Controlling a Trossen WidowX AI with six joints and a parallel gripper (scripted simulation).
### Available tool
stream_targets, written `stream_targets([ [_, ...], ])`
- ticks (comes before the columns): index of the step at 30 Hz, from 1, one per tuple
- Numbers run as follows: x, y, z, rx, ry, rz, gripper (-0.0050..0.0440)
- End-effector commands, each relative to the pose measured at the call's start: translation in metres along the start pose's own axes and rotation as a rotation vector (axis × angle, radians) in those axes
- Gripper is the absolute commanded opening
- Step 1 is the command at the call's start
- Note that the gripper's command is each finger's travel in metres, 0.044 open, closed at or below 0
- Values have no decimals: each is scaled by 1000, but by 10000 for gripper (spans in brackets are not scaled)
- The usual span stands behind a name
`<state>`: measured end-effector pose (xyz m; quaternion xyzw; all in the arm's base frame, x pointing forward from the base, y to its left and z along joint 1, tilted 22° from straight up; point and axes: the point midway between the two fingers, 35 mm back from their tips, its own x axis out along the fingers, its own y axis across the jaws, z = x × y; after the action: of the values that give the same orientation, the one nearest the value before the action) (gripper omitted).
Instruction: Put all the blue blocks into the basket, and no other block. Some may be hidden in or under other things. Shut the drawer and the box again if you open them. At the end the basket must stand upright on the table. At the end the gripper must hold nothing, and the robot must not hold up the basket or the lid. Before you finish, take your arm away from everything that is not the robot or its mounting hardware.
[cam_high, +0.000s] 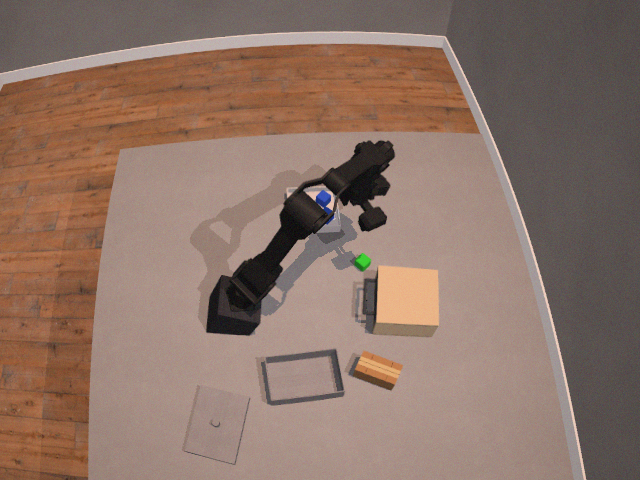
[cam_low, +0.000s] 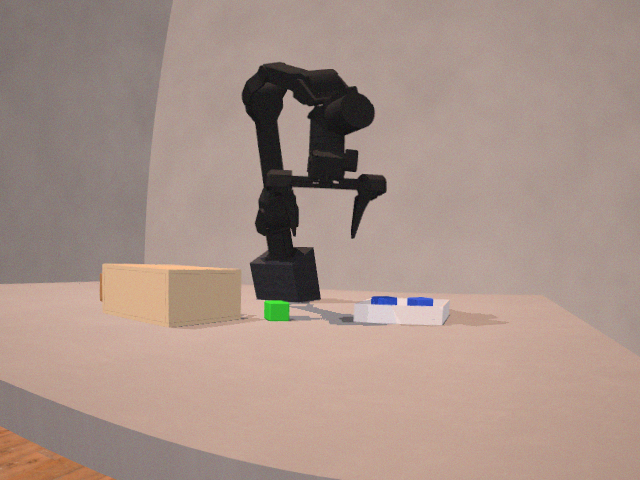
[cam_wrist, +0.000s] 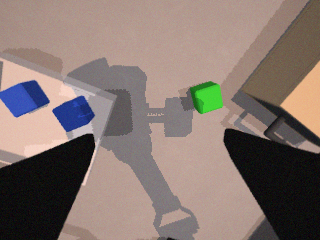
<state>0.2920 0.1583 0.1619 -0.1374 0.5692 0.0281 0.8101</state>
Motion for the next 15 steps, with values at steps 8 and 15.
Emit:
stream_targets([
  [8, -2, -86, -1, 344, -4, 8, 440],
  [15, -1, -155, -13, 385, -4, 8, 440],
])
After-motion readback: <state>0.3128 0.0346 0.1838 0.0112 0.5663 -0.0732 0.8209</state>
